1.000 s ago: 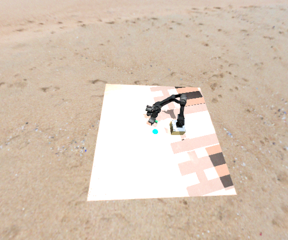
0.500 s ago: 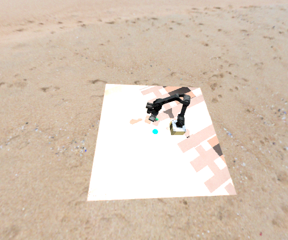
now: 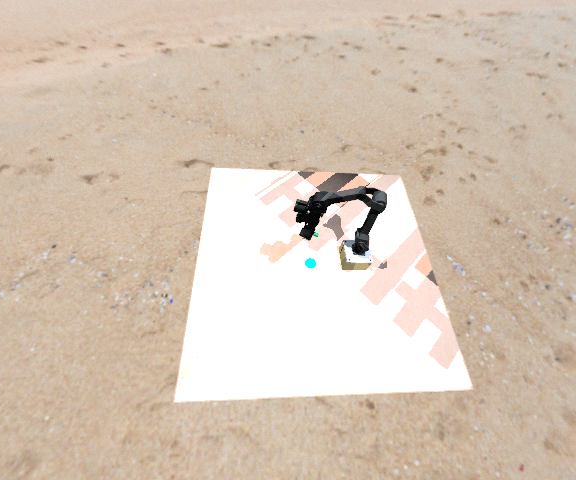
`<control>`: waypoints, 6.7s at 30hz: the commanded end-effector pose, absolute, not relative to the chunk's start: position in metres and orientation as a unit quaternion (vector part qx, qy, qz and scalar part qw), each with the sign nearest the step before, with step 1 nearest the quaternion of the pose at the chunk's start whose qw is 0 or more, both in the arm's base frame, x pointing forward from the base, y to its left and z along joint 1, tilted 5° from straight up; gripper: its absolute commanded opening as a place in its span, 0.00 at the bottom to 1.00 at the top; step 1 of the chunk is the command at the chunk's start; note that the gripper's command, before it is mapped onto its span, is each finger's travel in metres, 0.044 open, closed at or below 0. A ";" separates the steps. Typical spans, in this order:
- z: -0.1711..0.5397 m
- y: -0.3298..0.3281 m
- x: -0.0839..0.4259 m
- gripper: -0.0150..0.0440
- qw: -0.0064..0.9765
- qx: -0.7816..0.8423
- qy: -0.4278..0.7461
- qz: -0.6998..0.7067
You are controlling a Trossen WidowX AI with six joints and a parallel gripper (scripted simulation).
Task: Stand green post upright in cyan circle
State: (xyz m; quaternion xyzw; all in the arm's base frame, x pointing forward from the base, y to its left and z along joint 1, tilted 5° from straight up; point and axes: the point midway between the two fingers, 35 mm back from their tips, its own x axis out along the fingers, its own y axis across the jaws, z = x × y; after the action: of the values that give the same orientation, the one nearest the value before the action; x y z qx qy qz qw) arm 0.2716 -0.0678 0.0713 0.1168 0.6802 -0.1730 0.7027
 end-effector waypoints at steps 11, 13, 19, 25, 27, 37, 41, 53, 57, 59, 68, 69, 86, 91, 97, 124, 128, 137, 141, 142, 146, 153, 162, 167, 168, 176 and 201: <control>0.076 -0.033 0.271 0.29 0.712 0.007 0.700 -0.063; 0.077 -0.027 0.270 0.29 0.712 -0.014 0.701 -0.042; 0.078 -0.008 0.268 0.29 0.707 -0.078 0.702 0.023; 0.079 0.010 0.264 0.29 0.697 -0.142 0.697 0.088; 0.080 0.016 0.262 0.29 0.692 -0.163 0.694 0.109; 0.082 0.045 0.252 0.29 0.660 -0.266 0.670 0.214; 0.083 0.057 0.248 0.29 0.642 -0.305 0.656 0.255; 0.078 0.061 0.247 0.29 0.644 -0.305 0.645 0.276; 0.075 0.061 0.249 0.29 0.652 -0.293 0.640 0.281; 0.073 0.061 0.249 0.29 0.657 -0.287 0.637 0.283; 0.065 0.062 0.252 0.29 0.675 -0.261 0.624 0.295; 0.064 0.062 0.253 0.29 0.677 -0.258 0.623 0.296; 0.053 0.062 0.259 0.29 0.711 -0.211 0.592 0.316; 0.050 0.062 0.260 0.29 0.720 -0.199 0.582 0.322; 0.047 0.061 0.262 0.29 0.732 -0.184 0.569 0.328; 0.037 0.058 0.269 0.29 0.780 -0.125 0.501 0.354; 0.037 0.057 0.270 0.29 0.787 -0.118 0.490 0.357; 0.035 0.055 0.271 0.29 0.801 -0.102 0.464 0.364; 0.035 0.054 0.272 0.29 0.807 -0.096 0.452 0.367; 0.035 0.054 0.272 0.29 0.809 -0.095 0.449 0.368; 0.035 0.053 0.272 0.29 0.815 -0.089 0.437 0.371; 0.035 0.051 0.272 0.29 0.825 -0.079 0.415 0.376; 0.036 0.049 0.272 0.29 0.837 -0.068 0.386 0.381; 0.037 0.048 0.271 0.29 0.844 -0.063 0.369 0.384; 0.037 0.047 0.271 0.29 0.845 -0.062 0.366 0.385; 0.038 0.045 0.270 0.29 0.855 -0.055 0.339 0.389; 0.046 0.039 0.261 0.29 0.880 -0.041 0.253 0.400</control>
State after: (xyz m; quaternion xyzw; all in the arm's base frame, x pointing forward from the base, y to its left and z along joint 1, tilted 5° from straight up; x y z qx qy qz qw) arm 0.2638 0.0389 0.0454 -0.0411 0.2628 0.3976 0.8782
